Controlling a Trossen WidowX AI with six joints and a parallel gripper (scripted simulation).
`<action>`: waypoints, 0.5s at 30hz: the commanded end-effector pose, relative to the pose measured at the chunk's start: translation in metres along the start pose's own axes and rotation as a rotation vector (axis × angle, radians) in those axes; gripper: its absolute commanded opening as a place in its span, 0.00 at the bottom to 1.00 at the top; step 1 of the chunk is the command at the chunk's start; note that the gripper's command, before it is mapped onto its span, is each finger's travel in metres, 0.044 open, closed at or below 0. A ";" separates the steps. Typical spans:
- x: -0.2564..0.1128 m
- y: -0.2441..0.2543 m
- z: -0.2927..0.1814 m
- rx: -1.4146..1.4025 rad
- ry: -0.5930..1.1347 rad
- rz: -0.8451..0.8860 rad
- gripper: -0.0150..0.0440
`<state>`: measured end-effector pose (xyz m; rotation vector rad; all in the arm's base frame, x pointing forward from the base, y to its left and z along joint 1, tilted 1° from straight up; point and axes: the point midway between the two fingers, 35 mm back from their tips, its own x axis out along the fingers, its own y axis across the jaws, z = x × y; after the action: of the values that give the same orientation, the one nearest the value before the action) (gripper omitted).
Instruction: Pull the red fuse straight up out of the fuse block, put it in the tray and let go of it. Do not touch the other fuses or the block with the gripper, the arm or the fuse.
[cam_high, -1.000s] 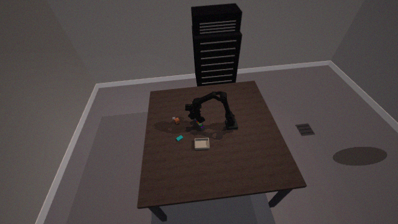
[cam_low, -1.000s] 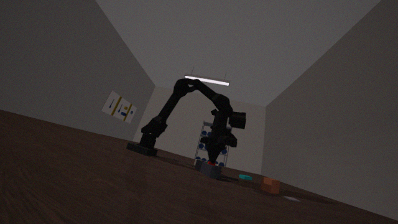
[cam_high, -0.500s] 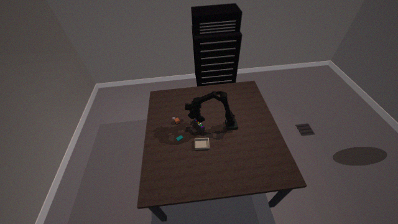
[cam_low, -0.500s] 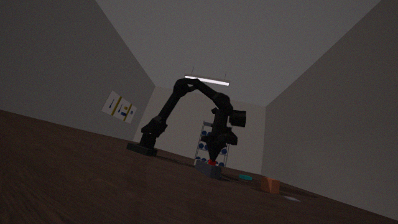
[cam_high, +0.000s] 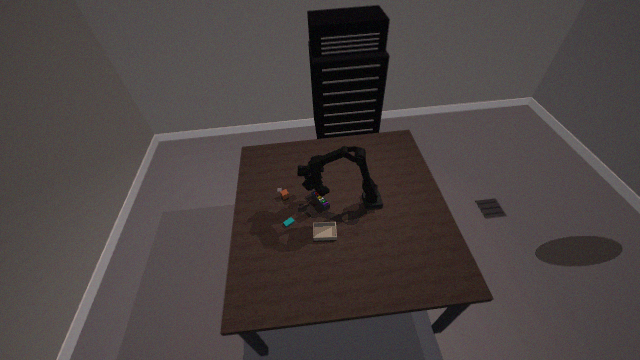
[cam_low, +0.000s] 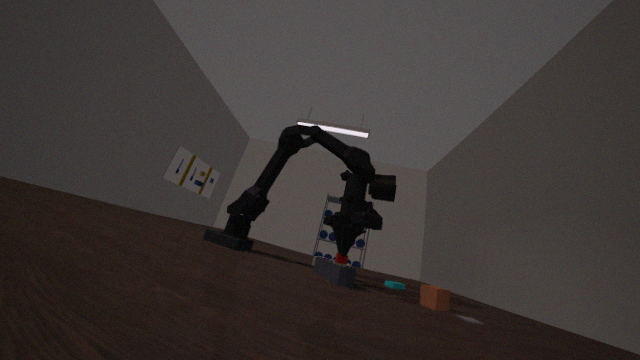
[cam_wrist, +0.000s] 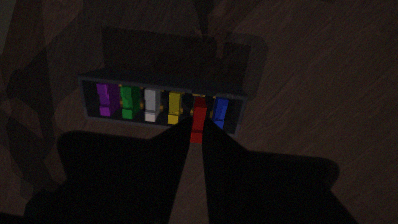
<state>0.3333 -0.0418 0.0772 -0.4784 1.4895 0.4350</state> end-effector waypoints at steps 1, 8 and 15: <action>-0.002 0.000 0.000 0.004 -0.001 0.002 0.25; -0.006 0.000 0.000 0.004 -0.001 0.002 0.25; -0.009 0.001 0.000 0.005 -0.001 0.003 0.25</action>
<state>0.3328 -0.0417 0.0846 -0.4785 1.4895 0.4351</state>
